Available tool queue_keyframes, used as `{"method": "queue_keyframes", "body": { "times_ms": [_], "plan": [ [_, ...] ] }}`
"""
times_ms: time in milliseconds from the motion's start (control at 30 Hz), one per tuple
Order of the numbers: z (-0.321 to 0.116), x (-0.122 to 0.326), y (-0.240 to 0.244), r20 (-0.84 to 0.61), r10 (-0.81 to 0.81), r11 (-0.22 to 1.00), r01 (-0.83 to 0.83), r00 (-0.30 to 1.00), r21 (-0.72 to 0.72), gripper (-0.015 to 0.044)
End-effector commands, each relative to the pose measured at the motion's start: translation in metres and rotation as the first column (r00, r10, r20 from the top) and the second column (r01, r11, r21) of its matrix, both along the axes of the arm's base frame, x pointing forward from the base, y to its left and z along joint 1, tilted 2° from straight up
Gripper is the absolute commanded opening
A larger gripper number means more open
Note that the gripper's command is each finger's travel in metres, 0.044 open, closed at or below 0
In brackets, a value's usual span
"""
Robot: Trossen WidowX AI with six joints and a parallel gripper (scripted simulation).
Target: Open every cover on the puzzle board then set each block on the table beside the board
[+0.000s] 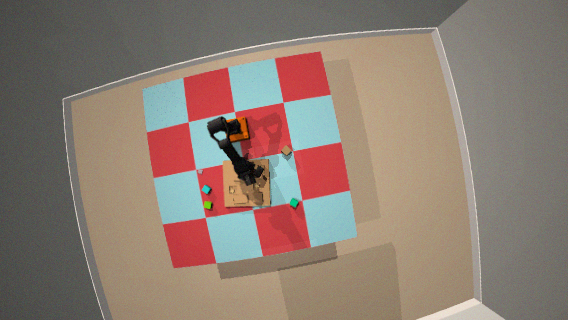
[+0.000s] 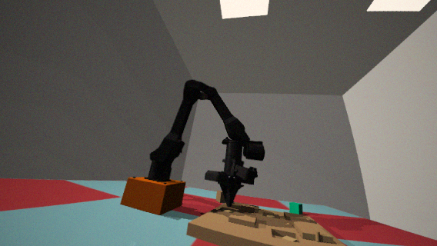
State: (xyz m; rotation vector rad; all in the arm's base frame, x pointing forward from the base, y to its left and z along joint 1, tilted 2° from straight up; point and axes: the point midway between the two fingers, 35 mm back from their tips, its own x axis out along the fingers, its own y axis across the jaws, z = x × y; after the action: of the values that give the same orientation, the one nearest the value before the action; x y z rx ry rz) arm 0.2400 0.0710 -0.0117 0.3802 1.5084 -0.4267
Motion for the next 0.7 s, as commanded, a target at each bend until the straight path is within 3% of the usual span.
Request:
{"method": "queue_keyframes", "body": {
  "times_ms": [0, 667],
  "plan": [
    [0.0009, 0.0006, 0.0006, 0.0, -0.004, 1.0, 0.004, 1.0, 0.003, 0.0],
    [0.0004, 0.0008, 0.0002, 0.002, 0.0, 1.0, 0.0, 1.0, 0.001, 0.0]
  ]
}}
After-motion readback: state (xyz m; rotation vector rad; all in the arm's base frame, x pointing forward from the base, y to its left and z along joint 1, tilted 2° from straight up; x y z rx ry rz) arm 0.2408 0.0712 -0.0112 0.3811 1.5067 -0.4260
